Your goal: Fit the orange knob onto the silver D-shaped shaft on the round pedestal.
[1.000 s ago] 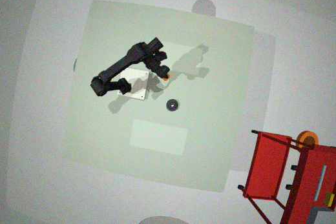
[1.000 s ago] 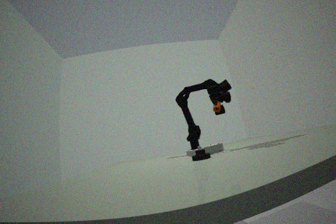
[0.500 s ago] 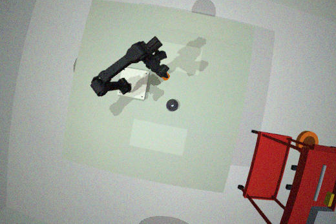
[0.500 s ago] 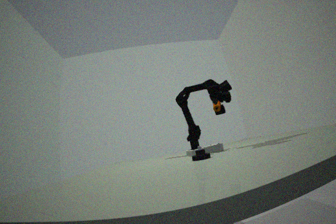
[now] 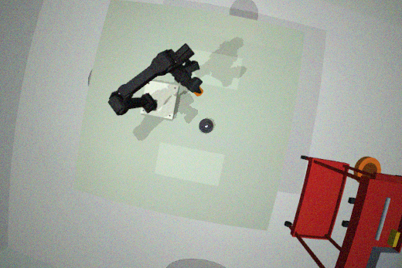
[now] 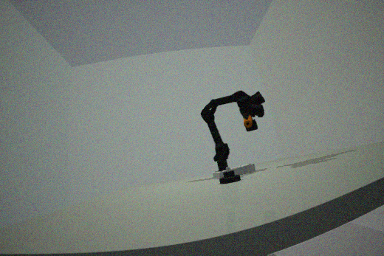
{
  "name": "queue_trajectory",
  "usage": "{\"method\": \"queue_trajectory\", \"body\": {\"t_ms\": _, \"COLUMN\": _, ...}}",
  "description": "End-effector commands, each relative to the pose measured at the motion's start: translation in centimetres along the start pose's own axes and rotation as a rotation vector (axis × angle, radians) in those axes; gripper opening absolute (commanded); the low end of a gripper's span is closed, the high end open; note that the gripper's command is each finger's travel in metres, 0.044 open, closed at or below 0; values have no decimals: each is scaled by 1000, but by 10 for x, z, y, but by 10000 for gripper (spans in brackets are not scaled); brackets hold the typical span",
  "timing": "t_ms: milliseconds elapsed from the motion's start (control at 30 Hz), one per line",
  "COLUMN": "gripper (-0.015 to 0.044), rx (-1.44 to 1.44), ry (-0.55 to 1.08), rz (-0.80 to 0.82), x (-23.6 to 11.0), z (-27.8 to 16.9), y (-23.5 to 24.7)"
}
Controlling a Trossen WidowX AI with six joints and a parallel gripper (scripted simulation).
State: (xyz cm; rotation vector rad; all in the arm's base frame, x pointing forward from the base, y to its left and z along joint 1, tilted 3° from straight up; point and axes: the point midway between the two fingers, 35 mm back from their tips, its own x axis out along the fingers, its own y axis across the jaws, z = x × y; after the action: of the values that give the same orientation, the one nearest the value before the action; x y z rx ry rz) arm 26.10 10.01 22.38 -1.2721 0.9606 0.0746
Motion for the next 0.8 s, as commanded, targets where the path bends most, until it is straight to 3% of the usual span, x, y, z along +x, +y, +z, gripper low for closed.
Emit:
{"method": "queue_trajectory", "body": {"t_ms": 0, "gripper": 0, "rx": -2, "ry": -1, "rz": -2, "x": 0, "z": 0, "y": -1}}
{"method": "queue_trajectory", "body": {"t_ms": 233, "gripper": 0, "rx": 0, "ry": -2, "rz": 3, "x": 1, "z": 2, "y": 0}}
{"method": "queue_trajectory", "body": {"t_ms": 767, "gripper": 0, "rx": 0, "ry": -1, "rz": 355, "x": 29, "z": 2, "y": 19}}
